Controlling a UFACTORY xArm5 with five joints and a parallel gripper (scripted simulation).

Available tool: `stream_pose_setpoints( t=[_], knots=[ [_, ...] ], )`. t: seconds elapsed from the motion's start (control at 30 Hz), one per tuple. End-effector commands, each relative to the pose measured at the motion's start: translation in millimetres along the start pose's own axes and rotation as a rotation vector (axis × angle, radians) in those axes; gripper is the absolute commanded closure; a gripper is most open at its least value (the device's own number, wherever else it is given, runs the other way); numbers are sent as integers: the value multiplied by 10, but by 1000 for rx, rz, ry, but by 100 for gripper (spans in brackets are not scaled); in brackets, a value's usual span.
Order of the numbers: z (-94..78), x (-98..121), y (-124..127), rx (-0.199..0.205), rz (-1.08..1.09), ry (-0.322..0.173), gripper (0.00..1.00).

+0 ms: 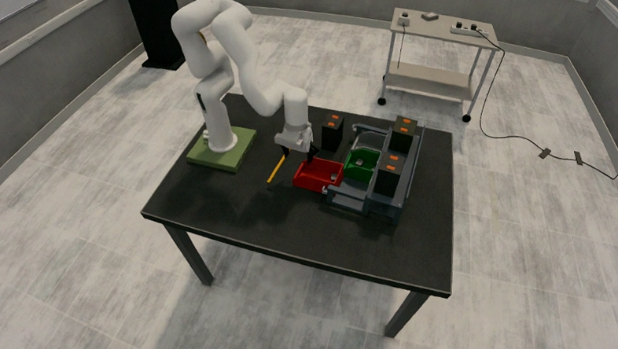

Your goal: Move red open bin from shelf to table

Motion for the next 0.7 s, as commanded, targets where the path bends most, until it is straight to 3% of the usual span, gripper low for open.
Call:
stream_pose_setpoints(
  t=[0.0,0.37,0.4,0.67],
  knots=[
    [24,-2,-9,-3,0,2,0],
    [24,-2,-9,-3,0,2,0],
    [23,-3,-9,-3,0,1,66],
    [23,-3,-9,-3,0,1,66]
  ],
)
Point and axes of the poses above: the point where the finger pads meet when closed, its own z axis back along the fingers, its own y axis across the jaws, x = y × z, the point moved 6 cm from there along z, back along the fingers, and after that the axes turned 12 degrees about z, right-handed, at the moved point
